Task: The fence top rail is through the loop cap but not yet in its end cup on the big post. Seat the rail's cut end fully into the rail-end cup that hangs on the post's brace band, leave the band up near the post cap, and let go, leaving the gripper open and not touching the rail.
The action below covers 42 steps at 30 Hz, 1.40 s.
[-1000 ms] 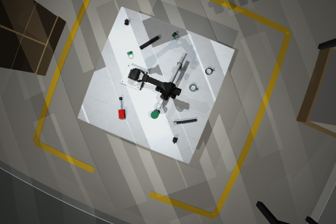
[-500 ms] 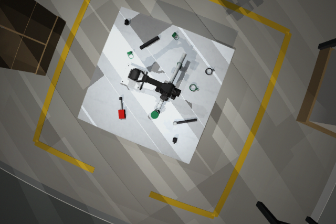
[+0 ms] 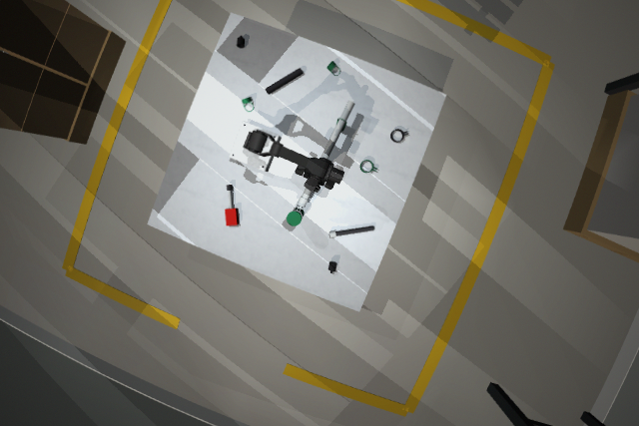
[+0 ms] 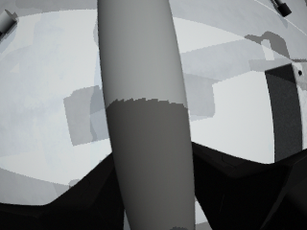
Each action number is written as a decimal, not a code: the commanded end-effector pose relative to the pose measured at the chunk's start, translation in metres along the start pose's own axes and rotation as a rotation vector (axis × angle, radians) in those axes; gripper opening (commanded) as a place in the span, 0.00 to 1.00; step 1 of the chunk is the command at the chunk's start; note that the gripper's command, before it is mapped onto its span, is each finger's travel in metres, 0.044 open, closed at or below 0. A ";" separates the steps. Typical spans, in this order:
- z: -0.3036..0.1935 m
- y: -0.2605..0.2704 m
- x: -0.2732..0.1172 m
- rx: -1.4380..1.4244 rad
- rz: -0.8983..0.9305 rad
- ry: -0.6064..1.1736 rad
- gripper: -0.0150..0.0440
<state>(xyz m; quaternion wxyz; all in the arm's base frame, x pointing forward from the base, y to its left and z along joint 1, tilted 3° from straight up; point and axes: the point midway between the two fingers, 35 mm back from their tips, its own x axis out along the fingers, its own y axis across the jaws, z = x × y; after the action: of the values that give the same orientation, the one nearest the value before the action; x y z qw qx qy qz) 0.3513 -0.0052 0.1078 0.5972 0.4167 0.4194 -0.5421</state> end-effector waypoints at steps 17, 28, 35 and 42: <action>-0.028 -0.001 -0.048 0.000 -0.001 0.005 1.00; -0.025 -0.006 -0.092 -0.008 0.003 0.003 1.00; -0.025 -0.006 -0.092 -0.008 0.003 0.003 1.00; -0.025 -0.006 -0.092 -0.008 0.003 0.003 1.00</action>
<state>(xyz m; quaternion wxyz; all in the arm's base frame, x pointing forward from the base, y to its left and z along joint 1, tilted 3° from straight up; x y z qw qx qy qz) 0.3392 0.0455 0.1874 0.6007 0.4143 0.4224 -0.5376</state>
